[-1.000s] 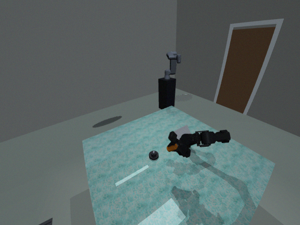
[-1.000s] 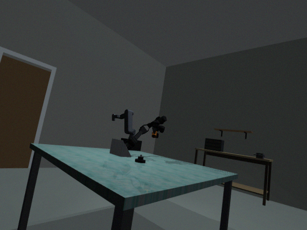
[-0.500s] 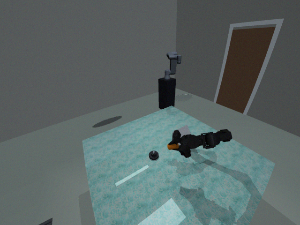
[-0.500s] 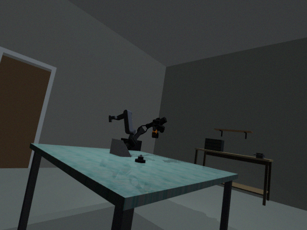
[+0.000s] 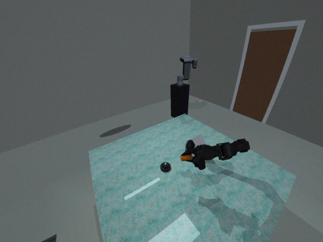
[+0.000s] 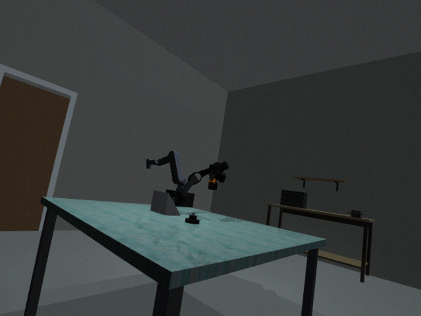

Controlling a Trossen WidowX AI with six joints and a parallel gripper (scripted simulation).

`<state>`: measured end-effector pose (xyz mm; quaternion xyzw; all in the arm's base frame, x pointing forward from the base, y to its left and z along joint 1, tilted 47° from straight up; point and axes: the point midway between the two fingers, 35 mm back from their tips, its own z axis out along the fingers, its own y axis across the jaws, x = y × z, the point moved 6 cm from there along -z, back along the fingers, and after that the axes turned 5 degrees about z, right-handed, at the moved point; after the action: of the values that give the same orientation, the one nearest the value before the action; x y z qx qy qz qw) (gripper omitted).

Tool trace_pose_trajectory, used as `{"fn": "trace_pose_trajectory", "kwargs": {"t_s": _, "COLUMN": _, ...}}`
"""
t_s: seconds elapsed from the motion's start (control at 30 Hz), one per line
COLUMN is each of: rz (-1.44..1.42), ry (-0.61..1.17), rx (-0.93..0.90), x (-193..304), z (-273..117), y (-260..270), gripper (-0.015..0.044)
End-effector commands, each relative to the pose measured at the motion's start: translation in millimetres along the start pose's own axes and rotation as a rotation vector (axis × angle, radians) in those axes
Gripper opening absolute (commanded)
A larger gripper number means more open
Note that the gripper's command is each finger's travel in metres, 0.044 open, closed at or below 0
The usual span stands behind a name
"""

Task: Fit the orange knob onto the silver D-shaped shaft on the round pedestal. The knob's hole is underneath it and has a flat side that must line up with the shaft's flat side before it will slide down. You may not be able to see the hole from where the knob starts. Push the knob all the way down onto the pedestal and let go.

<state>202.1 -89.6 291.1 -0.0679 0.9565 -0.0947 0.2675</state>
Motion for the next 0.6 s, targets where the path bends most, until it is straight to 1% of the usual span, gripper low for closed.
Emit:
{"fn": "trace_pose_trajectory", "kwargs": {"t_s": 0.0, "rz": -0.003, "ry": -0.001, "rx": 0.003, "x": -0.4, "z": -0.4, "y": -0.5, "gripper": 0.0}}
{"fn": "trace_pose_trajectory", "kwargs": {"t_s": 0.57, "rz": -0.003, "ry": -0.002, "rx": 0.009, "x": -0.2, "z": -0.3, "y": 0.4, "gripper": 0.0}}
